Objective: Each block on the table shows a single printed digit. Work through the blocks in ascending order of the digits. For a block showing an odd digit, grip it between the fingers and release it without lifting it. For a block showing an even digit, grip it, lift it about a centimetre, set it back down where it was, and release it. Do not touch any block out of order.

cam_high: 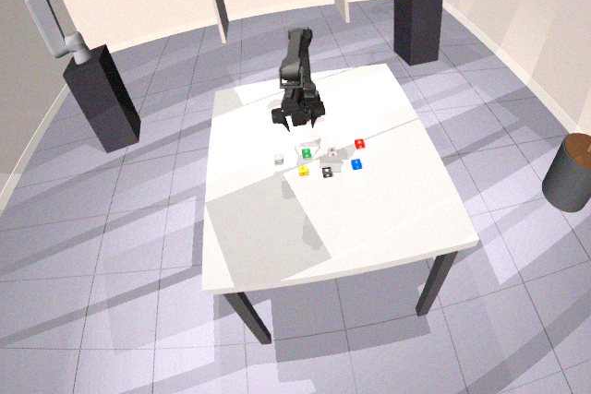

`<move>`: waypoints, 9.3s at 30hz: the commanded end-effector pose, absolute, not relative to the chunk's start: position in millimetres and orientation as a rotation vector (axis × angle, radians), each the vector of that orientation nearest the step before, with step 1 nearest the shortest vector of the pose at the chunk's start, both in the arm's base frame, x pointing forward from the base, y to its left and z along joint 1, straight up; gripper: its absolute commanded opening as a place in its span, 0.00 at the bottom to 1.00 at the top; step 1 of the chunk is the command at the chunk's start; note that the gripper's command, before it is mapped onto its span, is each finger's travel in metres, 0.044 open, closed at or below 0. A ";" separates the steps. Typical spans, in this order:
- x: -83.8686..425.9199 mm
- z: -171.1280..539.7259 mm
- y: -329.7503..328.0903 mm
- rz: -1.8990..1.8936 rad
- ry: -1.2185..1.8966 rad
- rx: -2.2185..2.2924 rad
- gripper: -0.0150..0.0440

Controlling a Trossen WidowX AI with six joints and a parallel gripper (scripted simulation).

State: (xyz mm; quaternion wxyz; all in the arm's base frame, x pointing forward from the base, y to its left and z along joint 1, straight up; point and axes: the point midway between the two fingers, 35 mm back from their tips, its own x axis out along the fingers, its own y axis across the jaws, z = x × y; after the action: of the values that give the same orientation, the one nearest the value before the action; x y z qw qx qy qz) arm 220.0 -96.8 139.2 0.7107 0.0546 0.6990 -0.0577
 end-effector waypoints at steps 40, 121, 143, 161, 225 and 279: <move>261.6 142.0 100.8 -0.118 1.543 0.139 0.93; 349.5 144.9 -61.6 -0.129 1.534 0.128 0.93; 300.1 143.4 -130.0 -0.135 1.538 0.122 0.93; 248.7 144.4 -108.8 -0.134 1.542 0.124 0.93; 222.4 22.7 -97.6 -0.133 1.545 0.124 0.46; 222.4 22.9 -97.6 -0.133 1.545 0.124 0.46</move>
State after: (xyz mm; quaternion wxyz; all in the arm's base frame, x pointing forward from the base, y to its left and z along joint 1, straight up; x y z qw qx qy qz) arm 222.7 -97.7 27.7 0.7136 0.0578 0.6954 -0.0625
